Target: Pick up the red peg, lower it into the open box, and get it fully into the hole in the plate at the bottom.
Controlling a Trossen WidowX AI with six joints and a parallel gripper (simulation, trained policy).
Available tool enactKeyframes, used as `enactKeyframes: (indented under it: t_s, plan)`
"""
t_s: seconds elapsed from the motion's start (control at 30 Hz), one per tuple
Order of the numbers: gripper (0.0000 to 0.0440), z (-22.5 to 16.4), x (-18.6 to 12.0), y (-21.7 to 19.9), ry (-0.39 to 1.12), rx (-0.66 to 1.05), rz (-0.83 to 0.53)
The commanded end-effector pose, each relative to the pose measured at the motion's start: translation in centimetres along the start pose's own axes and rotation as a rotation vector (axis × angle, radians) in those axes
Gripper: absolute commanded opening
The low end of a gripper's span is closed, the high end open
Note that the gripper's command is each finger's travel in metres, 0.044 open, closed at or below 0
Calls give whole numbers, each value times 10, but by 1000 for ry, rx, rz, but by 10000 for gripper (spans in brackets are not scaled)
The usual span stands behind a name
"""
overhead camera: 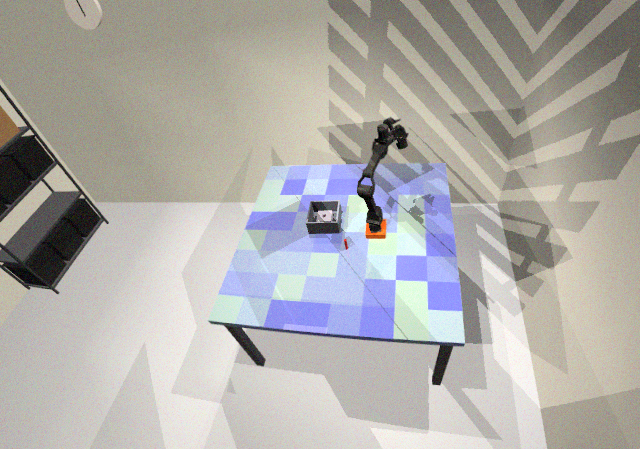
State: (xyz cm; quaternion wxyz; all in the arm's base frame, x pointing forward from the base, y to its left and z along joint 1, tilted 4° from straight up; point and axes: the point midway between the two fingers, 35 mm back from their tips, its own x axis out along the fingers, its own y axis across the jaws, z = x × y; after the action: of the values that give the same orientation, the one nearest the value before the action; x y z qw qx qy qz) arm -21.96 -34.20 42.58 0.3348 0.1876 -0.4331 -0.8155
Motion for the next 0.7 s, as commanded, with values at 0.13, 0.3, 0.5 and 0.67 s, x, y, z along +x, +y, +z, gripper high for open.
enactKeyframes:
  t_s: [0.13,0.3,0.5,0.67]
  plan:
    - [440,-81,-14,-12,194,-131,-79]
    - [440,-135,-36,-17,331,-237,-112]
    - [440,-192,-72,-23,488,-378,-126]
    - [440,-232,-111,-26,612,-503,-115]
